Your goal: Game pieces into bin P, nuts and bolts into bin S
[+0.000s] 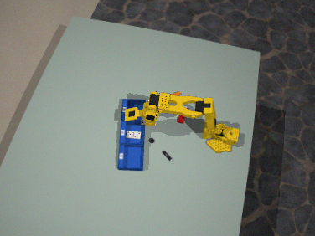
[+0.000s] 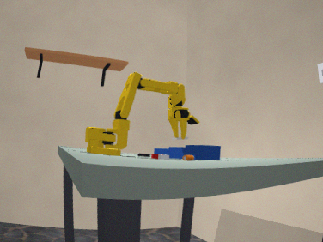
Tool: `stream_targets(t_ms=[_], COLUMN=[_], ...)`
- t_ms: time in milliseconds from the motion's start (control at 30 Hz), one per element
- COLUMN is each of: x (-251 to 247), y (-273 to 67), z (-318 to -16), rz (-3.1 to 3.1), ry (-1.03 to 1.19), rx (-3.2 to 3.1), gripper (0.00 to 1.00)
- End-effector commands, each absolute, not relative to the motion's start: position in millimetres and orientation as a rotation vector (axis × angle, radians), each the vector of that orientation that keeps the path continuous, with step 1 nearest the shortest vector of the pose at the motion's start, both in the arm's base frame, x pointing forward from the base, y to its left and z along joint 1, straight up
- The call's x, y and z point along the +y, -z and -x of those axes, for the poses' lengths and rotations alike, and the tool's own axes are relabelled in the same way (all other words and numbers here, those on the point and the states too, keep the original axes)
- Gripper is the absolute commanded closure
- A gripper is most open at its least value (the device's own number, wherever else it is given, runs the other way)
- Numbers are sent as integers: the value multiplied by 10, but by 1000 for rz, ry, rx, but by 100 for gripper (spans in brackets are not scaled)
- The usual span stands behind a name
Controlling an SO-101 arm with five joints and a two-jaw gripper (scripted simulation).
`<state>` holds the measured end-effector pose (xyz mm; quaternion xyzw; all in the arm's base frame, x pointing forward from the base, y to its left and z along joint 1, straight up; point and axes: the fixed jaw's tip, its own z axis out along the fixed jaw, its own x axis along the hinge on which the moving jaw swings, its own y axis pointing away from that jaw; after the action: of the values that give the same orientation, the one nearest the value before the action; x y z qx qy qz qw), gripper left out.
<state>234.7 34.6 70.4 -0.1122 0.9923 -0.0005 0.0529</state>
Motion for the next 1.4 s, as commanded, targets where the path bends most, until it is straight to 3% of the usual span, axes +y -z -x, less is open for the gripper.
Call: stream_targets(t_ms=[0,1367], x=[410,682], y=[-805,-811], z=[-2449,-2745], rz=[332,323], ry=[-6,-39], rx=[2952,2867], gripper=[100,100])
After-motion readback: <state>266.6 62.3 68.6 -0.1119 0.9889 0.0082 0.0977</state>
